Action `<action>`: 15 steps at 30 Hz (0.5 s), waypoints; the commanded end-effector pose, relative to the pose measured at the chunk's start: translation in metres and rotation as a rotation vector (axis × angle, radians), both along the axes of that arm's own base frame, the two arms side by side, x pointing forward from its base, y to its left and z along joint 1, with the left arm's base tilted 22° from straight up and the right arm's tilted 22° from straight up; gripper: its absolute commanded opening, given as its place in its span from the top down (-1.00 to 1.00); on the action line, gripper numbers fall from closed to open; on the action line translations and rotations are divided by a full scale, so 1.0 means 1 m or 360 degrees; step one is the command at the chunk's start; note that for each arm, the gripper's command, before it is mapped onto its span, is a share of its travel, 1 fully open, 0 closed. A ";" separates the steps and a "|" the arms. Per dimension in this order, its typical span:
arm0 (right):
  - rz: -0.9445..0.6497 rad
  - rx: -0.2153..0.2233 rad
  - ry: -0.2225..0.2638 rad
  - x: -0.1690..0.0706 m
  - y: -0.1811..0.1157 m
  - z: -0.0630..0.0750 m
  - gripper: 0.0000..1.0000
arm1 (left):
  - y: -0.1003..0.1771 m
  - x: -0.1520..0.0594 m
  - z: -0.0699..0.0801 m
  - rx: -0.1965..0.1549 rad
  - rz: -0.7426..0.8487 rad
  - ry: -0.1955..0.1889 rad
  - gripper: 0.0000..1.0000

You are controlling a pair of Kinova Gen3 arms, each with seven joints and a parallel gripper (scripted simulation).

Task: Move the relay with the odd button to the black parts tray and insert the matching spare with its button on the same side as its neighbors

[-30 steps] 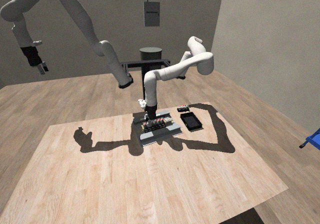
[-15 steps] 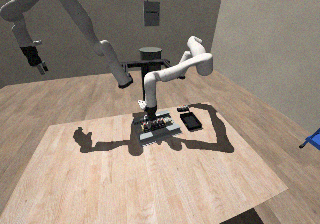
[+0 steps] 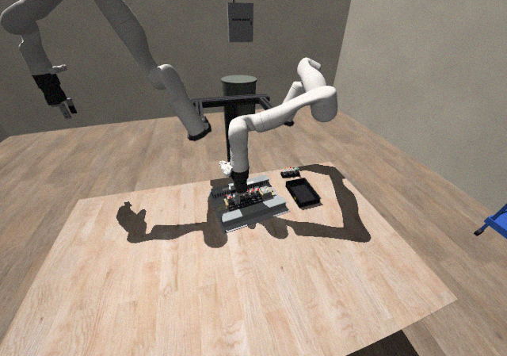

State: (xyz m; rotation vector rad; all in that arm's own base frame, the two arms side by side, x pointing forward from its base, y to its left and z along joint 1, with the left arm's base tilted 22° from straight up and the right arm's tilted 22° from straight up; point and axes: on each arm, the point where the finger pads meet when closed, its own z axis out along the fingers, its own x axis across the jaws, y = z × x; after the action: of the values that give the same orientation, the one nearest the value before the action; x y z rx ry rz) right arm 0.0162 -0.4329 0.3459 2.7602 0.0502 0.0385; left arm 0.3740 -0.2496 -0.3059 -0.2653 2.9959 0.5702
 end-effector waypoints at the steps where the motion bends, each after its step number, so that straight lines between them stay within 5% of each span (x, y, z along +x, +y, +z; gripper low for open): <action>1: 0.0000 -0.0002 -0.0001 0.000 0.000 0.001 -1.00 | 0.000 0.001 -0.001 -0.0002 -0.0001 -0.0002 -1.00; 15: 0.0000 -0.0002 -0.0001 0.000 0.000 0.001 -1.00 | 0.000 0.001 -0.002 -0.0002 -0.0001 -0.0002 -1.00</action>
State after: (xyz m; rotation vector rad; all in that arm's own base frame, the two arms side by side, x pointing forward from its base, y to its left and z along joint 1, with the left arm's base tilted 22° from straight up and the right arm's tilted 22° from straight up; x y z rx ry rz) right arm 0.0162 -0.4329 0.3459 2.7602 0.0502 0.0385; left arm 0.3742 -0.2482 -0.3091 -0.2654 2.9959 0.5702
